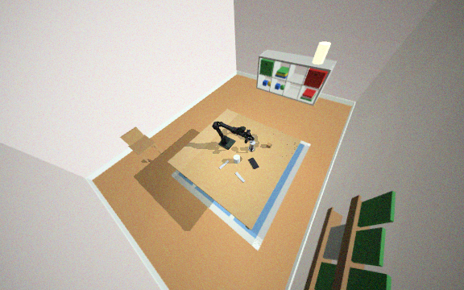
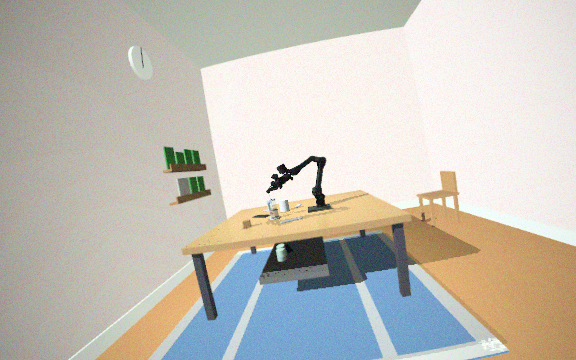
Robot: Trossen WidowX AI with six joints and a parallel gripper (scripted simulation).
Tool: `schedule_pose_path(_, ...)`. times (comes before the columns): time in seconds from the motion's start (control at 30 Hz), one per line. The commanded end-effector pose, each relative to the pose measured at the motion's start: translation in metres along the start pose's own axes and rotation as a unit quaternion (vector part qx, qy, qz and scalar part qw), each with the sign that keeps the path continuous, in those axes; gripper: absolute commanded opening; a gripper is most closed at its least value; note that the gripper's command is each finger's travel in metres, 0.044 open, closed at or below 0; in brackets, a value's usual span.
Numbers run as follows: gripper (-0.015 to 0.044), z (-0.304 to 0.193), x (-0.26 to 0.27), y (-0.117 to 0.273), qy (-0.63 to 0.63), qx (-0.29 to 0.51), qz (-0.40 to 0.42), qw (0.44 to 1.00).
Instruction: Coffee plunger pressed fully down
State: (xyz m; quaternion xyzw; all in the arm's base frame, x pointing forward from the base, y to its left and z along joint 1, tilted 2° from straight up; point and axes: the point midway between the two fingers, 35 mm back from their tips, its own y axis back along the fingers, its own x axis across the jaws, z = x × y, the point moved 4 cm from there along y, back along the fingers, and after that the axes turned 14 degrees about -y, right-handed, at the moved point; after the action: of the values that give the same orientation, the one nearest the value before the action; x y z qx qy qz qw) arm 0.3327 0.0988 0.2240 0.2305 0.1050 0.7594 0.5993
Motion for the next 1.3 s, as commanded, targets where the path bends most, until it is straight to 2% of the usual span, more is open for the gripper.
schedule_pose_path(0.0, 0.0122, -0.0275, -0.0071, -0.012, 0.001, 0.036, -0.01, 0.999)
schedule_pose_path(1.27, 0.0122, -0.0227, -0.0051, -0.0215, 0.001, 0.036, -0.01, 0.999)
